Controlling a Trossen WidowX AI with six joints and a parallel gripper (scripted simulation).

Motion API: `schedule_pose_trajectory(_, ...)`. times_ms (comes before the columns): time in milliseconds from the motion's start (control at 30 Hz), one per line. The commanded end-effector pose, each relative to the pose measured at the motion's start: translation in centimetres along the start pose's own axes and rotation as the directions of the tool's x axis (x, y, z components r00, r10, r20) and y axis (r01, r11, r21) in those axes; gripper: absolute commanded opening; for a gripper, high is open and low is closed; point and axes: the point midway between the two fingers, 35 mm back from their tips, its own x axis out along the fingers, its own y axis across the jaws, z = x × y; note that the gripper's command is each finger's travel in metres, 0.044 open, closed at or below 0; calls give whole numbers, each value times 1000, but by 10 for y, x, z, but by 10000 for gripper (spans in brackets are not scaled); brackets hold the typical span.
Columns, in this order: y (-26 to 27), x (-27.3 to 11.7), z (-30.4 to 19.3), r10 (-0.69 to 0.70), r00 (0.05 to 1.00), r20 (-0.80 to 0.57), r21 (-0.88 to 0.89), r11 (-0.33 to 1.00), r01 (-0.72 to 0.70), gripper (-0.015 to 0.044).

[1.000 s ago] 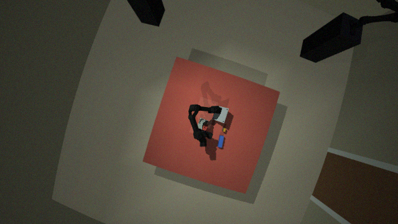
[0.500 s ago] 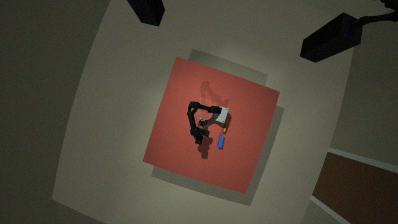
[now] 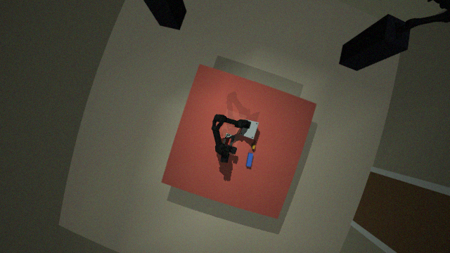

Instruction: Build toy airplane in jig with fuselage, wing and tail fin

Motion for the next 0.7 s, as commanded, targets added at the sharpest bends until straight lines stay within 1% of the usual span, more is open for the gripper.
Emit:
schedule_pose_trajectory(0,-1,0,0,-3,1000,3,-2,1000,3,195)
schedule_pose_trajectory(167,0,1,0,-3,1000,3,-2,1000,3,195)
schedule_pose_trajectory(667,-1,25,1,-3,1000,3,-2,1000,3,195)
